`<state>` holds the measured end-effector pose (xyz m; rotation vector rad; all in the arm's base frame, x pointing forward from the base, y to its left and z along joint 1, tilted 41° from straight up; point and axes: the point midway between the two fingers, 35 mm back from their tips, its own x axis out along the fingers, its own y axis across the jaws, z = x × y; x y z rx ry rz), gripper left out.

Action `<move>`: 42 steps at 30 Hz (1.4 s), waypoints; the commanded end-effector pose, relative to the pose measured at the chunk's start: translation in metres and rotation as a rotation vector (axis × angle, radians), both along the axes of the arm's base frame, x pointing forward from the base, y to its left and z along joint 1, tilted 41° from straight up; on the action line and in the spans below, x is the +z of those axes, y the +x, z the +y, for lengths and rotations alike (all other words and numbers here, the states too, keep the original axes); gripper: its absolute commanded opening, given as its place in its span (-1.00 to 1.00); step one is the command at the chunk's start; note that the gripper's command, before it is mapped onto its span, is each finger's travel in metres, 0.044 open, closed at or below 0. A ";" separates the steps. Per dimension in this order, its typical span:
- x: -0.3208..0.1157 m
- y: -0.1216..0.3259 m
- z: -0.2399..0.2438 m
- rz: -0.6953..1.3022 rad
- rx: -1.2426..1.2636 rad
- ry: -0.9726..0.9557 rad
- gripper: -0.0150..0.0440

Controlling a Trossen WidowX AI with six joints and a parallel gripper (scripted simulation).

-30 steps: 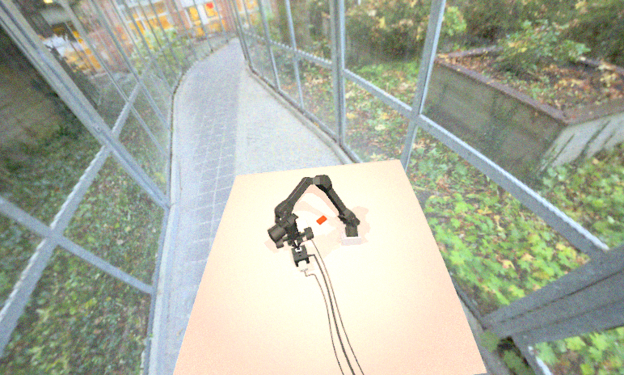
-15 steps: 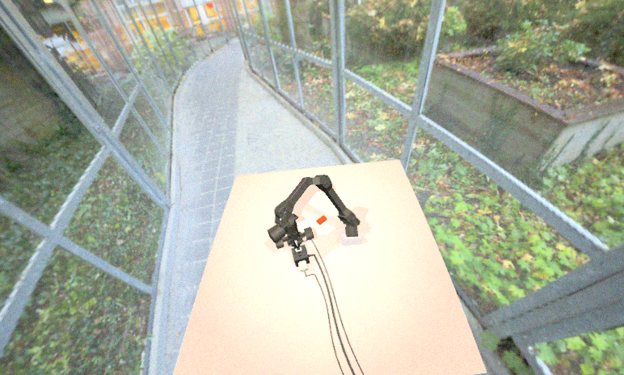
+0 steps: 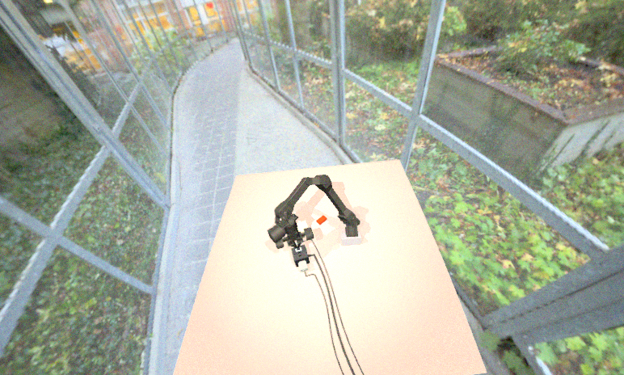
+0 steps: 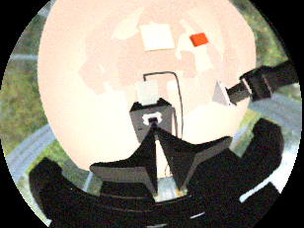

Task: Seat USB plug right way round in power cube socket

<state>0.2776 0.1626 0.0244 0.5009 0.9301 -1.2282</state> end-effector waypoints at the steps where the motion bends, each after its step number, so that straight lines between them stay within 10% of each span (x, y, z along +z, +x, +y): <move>1: -0.001 0.000 -0.001 0.001 0.005 -0.001 -0.49; 42: -0.004 0.001 -0.003 0.001 0.005 -0.001 -0.49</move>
